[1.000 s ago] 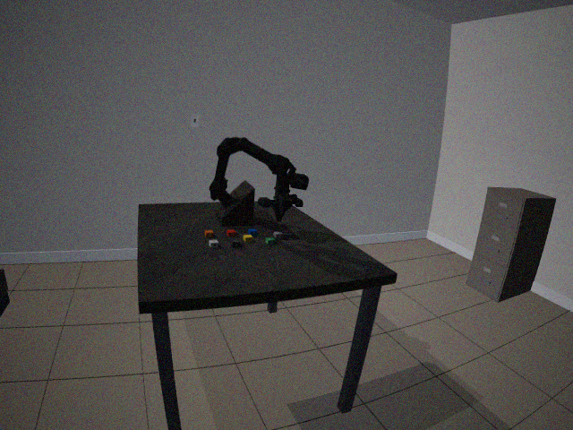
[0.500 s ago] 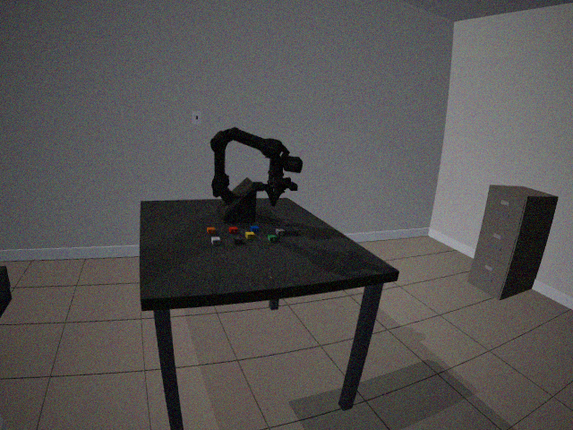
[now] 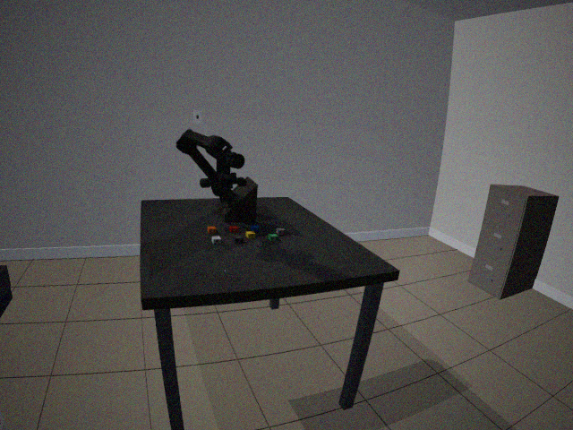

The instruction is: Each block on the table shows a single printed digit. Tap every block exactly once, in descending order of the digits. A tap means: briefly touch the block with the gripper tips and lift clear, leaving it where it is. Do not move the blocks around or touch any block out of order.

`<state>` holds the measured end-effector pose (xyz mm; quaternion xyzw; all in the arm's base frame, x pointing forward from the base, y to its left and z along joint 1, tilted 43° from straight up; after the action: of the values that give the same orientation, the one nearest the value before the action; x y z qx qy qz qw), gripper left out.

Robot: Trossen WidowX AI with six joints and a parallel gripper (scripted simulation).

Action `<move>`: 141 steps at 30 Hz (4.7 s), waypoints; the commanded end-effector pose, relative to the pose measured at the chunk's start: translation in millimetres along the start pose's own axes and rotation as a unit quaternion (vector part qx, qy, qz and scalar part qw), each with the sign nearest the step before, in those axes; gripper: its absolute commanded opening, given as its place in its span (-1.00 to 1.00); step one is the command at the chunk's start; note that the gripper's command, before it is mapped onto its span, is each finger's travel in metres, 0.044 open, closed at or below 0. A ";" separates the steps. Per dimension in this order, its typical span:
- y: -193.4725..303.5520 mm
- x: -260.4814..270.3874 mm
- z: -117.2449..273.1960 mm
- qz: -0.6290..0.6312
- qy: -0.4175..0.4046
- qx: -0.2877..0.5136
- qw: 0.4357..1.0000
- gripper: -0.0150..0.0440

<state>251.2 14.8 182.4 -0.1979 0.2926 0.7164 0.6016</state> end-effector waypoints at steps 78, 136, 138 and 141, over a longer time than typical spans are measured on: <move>-129.1 12.0 -8.7 0.002 0.011 0.003 1.000 -0.42; -129.1 12.0 -8.7 0.002 0.011 0.003 1.000 -0.42; -129.1 12.0 -8.7 0.002 0.011 0.003 1.000 -0.42; -128.2 14.9 -8.4 0.003 0.010 0.003 1.000 -0.42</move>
<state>375.0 35.7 144.8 -0.2090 0.2979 0.7198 0.5912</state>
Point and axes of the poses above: the point midway between the two fingers, 35 mm back from their tips, its own z axis back along the fingers, its own x axis across the jaws, y = z × x, the point moved 8 cm from there along z, back along the fingers, and after that the axes turned 15 degrees about z, right-handed, at the moved point
